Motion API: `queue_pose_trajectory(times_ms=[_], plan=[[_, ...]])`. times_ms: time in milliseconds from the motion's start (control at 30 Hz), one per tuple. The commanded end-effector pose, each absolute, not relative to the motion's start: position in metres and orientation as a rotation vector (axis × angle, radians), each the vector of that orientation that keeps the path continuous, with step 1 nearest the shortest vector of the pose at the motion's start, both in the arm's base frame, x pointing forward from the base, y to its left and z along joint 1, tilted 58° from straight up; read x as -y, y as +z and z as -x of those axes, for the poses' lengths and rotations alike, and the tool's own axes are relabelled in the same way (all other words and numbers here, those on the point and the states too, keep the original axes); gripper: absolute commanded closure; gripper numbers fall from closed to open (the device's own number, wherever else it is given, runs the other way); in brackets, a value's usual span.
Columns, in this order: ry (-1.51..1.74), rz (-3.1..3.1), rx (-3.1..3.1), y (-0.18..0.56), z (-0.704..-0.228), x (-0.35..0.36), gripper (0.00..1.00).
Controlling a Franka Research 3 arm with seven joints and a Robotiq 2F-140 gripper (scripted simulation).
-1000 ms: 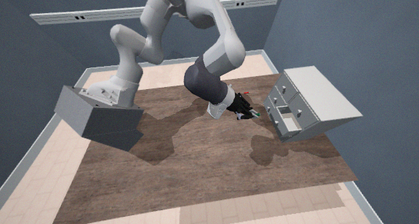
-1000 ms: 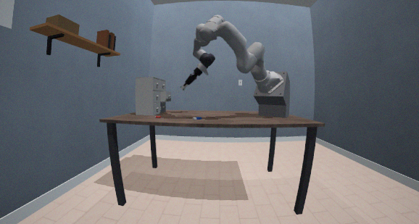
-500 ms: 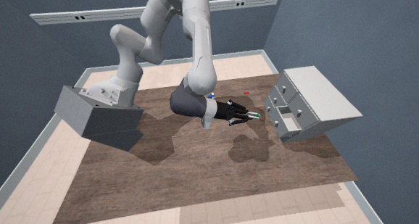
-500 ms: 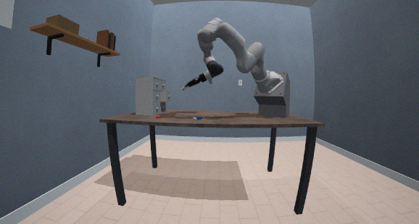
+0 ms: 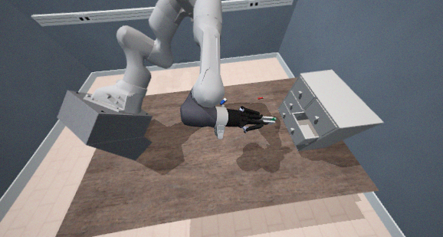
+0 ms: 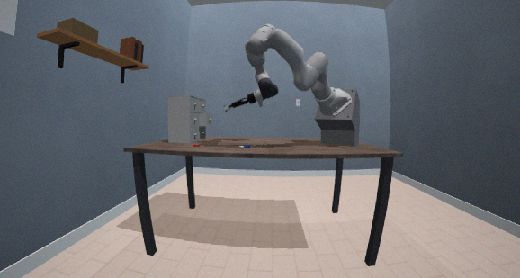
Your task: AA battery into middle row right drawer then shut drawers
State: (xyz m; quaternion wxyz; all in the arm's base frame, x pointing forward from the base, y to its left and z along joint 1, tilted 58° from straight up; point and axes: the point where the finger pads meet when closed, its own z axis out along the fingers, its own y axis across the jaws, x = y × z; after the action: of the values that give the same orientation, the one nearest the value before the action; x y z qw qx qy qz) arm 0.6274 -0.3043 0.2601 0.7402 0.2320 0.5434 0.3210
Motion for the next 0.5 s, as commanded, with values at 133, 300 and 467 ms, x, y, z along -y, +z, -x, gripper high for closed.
queue_pose_trajectory(times_ms=[133, 300, 467], plan=[[0.665, -0.479, -1.187, 0.264, -0.629, 0.306, 0.85], [0.665, -0.479, -1.187, 0.266, -0.632, 0.307, 0.85], [0.665, -0.479, -1.187, 0.271, -0.64, 0.309, 0.85]])
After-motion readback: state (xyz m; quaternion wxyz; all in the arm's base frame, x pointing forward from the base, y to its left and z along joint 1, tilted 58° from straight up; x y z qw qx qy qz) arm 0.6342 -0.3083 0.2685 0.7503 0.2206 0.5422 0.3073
